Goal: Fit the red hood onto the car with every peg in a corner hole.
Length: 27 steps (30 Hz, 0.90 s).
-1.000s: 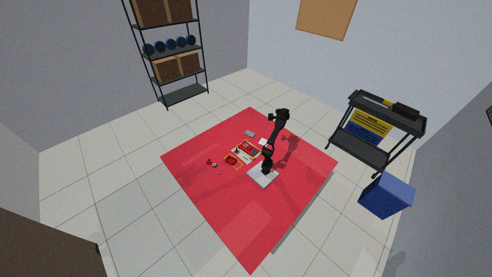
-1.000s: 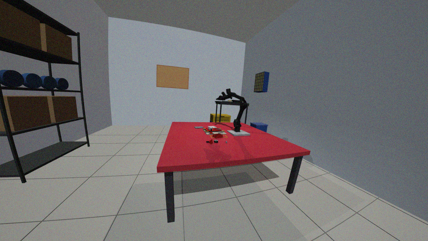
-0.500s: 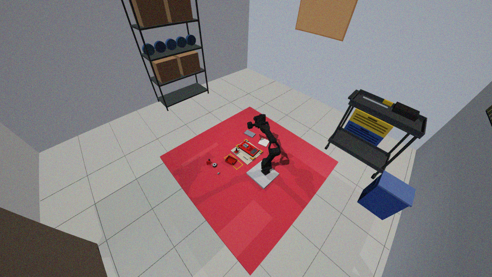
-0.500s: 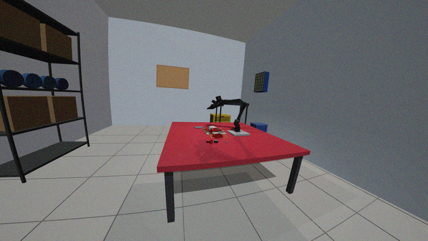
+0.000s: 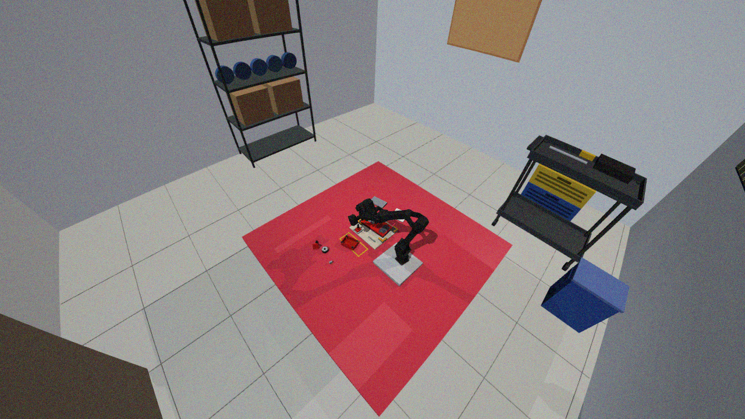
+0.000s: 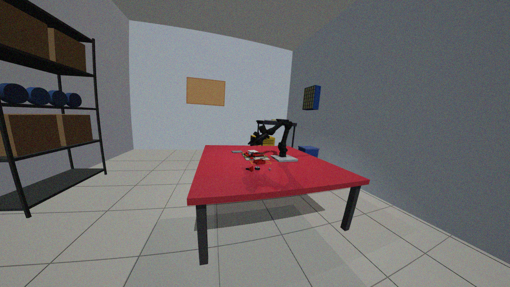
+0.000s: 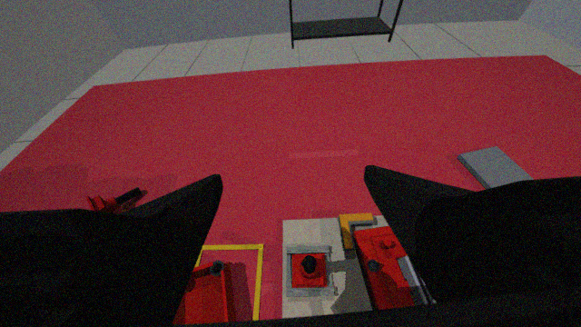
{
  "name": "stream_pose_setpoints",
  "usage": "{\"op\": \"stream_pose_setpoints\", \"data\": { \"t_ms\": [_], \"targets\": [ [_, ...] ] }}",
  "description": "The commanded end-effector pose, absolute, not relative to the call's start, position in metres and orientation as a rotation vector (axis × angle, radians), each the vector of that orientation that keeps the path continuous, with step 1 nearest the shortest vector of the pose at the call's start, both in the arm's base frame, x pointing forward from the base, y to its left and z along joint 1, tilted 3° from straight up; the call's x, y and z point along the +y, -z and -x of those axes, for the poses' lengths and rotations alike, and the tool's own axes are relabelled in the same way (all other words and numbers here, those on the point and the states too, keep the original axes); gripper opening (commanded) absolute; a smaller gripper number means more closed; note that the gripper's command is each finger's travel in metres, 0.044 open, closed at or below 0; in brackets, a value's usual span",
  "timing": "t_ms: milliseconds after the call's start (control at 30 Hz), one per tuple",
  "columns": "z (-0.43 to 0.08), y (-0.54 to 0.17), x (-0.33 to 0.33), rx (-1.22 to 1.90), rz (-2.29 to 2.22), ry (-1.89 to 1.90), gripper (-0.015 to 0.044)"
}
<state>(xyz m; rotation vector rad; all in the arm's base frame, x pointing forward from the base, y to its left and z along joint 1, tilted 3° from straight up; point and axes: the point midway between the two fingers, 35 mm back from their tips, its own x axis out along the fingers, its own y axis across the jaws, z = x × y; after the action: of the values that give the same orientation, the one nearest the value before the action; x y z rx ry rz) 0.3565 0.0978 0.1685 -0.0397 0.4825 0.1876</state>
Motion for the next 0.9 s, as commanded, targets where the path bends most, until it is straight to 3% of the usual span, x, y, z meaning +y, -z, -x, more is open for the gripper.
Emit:
{"op": "stream_pose_setpoints", "data": {
  "t_ms": [0, 233, 867],
  "targets": [
    [-0.332, -0.141, 0.138, 0.495, 0.076, -0.258, 0.044],
    [-0.271, -0.096, 0.196, 0.493, 0.163, -0.398, 0.044],
    [-0.272, -0.081, 0.196, 0.489, 0.163, -0.402, 0.044]
  ]
}}
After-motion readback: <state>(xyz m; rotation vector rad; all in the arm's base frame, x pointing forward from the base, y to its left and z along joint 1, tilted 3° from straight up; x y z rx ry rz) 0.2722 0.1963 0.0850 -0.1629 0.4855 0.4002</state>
